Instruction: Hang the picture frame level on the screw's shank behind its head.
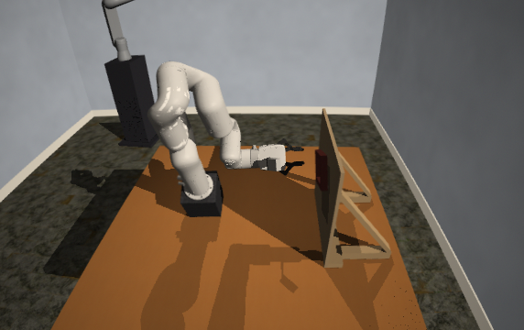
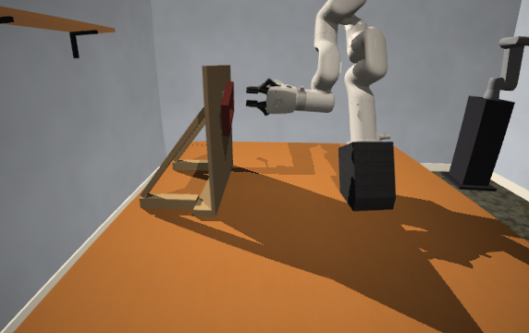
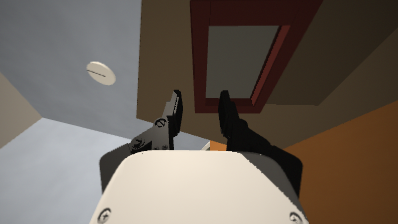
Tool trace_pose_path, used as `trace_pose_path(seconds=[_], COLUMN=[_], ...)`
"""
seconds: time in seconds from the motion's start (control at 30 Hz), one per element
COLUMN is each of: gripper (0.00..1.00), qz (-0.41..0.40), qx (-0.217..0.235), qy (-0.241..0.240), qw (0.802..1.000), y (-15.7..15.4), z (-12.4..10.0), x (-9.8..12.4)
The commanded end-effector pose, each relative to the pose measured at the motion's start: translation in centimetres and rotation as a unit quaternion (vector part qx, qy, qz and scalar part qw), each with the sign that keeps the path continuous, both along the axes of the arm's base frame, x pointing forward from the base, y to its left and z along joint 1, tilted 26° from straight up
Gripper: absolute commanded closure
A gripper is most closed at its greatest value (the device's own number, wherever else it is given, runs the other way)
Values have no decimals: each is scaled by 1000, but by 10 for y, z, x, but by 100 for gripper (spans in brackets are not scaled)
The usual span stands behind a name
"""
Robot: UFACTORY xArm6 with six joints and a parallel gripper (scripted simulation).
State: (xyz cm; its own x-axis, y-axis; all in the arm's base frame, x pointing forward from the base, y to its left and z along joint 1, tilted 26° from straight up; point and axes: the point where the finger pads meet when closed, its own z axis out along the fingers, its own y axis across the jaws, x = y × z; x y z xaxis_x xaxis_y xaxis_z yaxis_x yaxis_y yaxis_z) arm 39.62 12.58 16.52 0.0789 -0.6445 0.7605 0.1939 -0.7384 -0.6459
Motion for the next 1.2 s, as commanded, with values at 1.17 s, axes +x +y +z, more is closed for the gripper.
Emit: trace_pose_path(seconds=[1.17], gripper=[50], qz=[-2], qx=[-3], qy=[-2], qw=[1000], y=[1], z=[3], x=[4])
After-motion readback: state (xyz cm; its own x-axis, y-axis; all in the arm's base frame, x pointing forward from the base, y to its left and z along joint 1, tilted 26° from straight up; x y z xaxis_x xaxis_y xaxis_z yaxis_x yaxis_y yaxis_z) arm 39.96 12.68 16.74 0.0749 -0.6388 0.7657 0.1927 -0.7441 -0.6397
